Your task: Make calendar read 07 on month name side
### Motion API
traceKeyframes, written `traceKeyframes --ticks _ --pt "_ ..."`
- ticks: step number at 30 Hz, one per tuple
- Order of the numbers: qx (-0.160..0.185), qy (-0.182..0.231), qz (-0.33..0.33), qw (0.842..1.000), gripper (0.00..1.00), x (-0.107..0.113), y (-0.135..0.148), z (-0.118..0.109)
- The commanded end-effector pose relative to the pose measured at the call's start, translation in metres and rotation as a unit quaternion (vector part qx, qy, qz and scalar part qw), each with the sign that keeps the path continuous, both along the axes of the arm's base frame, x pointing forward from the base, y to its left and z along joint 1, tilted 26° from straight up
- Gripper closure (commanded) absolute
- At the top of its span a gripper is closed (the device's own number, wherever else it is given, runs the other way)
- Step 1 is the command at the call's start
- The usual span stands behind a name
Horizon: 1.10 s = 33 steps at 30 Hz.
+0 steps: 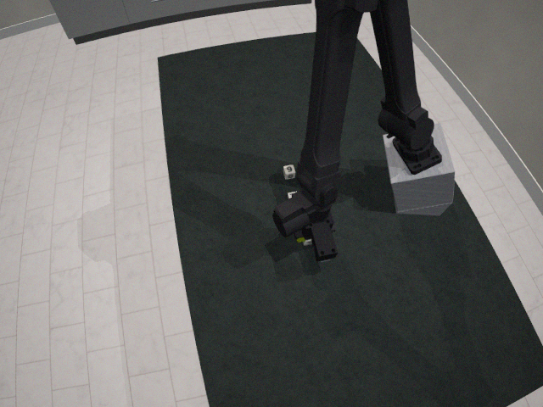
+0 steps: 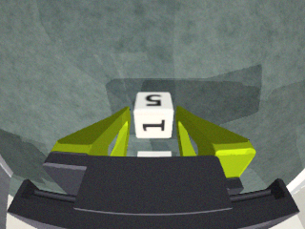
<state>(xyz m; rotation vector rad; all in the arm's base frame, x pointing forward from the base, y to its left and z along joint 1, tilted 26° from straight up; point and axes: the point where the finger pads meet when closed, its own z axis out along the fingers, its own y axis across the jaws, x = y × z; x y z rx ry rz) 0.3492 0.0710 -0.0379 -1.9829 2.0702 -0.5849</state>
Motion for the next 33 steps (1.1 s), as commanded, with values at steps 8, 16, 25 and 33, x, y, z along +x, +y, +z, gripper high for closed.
traceKeyframes --ticks 8,16,25,33 --pt "0.004 -0.011 0.004 1.0 0.55 0.0094 0.002 0.0065" --pt "0.004 -0.011 0.004 1.0 0.55 0.0094 0.002 0.0065" --pt "0.004 -0.011 0.003 1.0 0.74 0.0094 0.002 0.0065" --pt "0.004 -0.011 0.003 1.0 0.74 0.0094 0.002 0.0066"
